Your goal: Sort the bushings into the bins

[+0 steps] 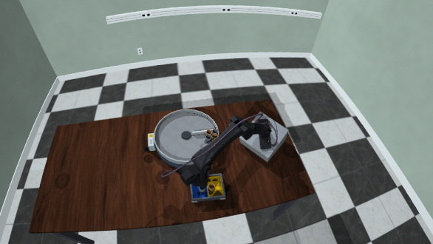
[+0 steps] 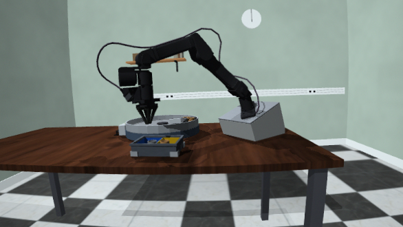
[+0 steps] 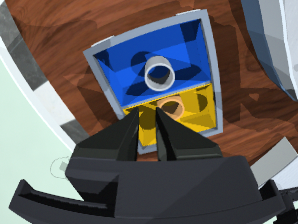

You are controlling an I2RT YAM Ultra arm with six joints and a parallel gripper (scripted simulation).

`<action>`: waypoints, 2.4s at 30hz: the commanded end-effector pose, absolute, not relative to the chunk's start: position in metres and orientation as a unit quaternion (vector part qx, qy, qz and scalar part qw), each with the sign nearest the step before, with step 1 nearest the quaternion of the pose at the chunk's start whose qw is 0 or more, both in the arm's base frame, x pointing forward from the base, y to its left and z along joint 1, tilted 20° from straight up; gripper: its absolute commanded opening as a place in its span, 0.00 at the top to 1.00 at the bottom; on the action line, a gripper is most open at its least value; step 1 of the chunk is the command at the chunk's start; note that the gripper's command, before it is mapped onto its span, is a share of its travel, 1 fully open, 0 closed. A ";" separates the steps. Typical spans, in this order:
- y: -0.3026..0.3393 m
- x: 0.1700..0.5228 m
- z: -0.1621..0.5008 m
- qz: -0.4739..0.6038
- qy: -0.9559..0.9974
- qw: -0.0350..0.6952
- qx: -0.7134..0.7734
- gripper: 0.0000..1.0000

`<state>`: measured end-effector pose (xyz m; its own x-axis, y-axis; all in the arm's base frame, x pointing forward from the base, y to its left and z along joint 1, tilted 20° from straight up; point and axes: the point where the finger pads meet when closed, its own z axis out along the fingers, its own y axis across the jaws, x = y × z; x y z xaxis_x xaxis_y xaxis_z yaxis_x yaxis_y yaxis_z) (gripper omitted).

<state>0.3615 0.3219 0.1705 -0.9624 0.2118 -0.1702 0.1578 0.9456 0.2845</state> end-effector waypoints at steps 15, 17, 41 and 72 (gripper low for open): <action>0.313 0.364 0.183 0.147 0.978 0.111 0.095 0.86; 0.308 0.363 0.182 0.148 0.978 0.111 0.095 0.86; 0.059 0.315 0.095 0.143 0.979 0.113 0.094 0.86; -0.003 0.311 0.081 0.138 0.978 0.124 0.093 0.86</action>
<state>0.3026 0.0011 0.0713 -0.9627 0.2127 -0.1673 0.1582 0.9440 0.2896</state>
